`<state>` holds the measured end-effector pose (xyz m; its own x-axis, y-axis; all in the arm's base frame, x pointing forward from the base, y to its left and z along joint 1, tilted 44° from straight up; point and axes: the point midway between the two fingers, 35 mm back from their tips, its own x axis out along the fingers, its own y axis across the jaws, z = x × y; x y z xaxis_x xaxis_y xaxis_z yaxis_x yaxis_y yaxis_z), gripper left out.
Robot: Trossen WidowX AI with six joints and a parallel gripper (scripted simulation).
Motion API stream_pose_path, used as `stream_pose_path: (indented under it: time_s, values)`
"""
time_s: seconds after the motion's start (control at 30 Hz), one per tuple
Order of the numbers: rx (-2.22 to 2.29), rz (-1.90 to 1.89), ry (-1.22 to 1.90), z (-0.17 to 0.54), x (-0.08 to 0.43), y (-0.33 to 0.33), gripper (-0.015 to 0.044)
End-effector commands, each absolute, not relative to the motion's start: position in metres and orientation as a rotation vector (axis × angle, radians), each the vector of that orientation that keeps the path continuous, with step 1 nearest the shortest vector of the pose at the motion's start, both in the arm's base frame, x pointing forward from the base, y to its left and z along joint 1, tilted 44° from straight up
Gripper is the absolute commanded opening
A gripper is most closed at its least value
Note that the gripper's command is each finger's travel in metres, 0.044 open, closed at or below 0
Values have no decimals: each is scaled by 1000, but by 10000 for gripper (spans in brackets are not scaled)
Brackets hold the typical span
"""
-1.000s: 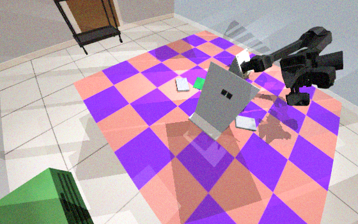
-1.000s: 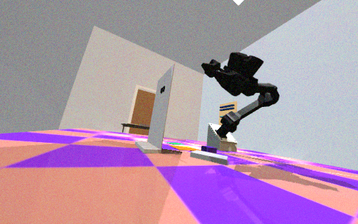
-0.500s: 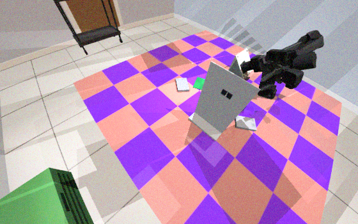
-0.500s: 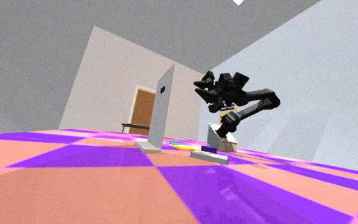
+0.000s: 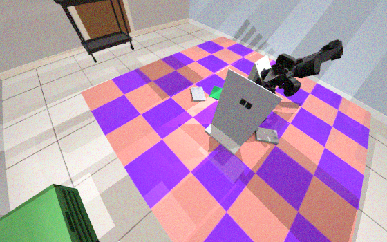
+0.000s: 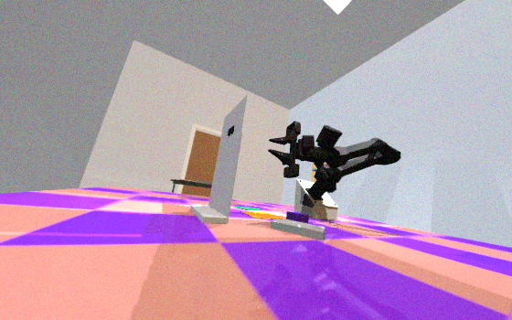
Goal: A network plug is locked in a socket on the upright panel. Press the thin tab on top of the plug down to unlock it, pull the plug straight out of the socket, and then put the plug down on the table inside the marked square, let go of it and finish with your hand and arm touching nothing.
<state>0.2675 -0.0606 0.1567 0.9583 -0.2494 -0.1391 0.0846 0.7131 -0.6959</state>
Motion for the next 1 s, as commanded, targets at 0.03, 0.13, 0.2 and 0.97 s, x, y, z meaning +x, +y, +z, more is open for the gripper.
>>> stream_pose_path:
  time_s: [0.03, 0.13, 0.2, 0.97]
  values:
    - [-795, -200, 240, 151, 263, -64, 156]
    - [-795, -200, 240, 152, 266, -64, 156]
    - [-795, -200, 239, 153, 270, -64, 156]
    - [-795, -201, 237, 155, 319, -68, 156]
